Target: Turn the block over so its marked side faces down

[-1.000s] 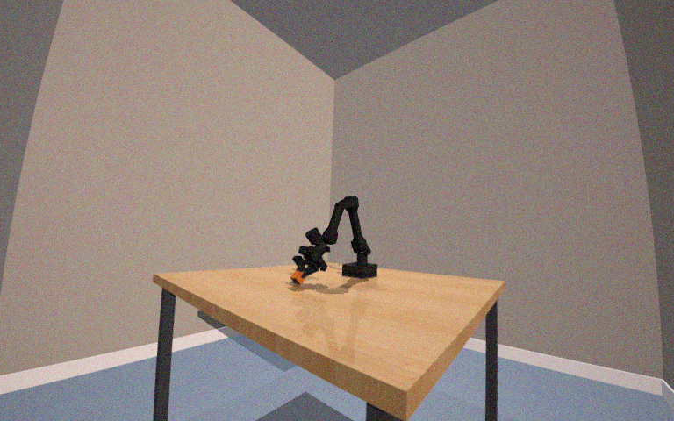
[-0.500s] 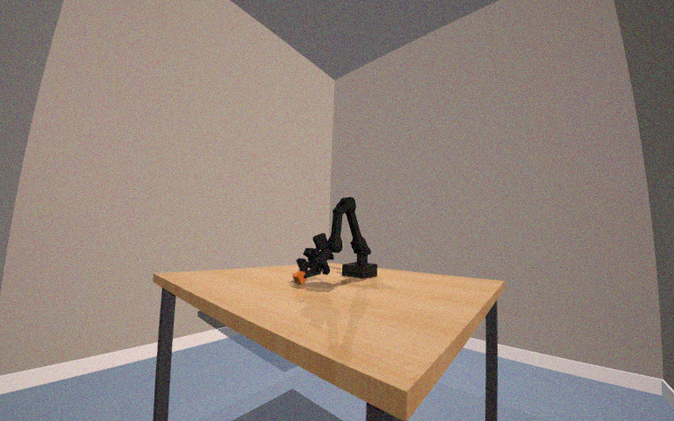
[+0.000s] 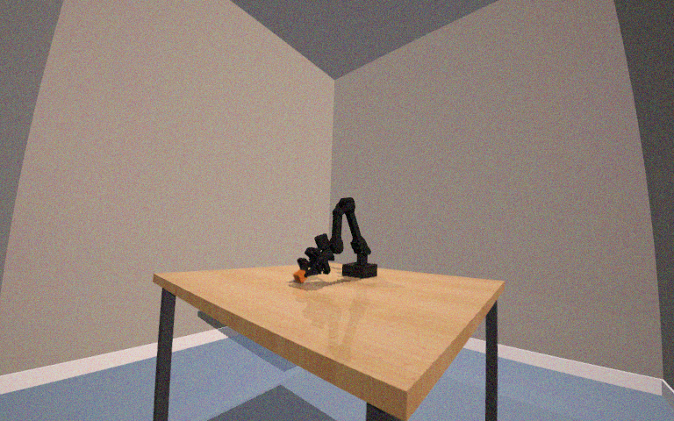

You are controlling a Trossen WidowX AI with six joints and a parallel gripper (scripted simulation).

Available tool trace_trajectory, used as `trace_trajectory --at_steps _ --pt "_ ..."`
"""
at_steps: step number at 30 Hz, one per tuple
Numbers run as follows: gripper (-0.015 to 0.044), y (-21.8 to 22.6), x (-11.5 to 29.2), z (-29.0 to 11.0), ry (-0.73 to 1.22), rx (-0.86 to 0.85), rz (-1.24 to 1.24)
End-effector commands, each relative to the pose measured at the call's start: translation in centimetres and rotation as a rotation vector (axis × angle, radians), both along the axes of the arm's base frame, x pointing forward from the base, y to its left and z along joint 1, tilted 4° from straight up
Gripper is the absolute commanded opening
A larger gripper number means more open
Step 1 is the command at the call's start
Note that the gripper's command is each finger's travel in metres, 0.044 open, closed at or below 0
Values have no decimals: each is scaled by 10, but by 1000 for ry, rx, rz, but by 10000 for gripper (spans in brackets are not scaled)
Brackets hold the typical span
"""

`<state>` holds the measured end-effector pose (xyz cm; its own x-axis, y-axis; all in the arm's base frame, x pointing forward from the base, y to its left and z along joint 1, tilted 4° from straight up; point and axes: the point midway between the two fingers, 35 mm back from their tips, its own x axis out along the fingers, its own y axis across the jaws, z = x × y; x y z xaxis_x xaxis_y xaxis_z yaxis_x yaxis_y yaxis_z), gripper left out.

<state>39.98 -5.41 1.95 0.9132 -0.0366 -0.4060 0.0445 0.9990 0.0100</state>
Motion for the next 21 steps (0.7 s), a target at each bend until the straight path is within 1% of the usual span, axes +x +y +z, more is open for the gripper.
trace_trajectory --at_steps 1,3,19,20,21 --pt "0 0 0 1 -5 6 2" --pt "0 0 0 1 -5 6 2" --pt "420 0 0 1 -5 6 2" --pt "440 0 0 1 -5 6 2" --pt "440 0 0 1 -5 6 2"
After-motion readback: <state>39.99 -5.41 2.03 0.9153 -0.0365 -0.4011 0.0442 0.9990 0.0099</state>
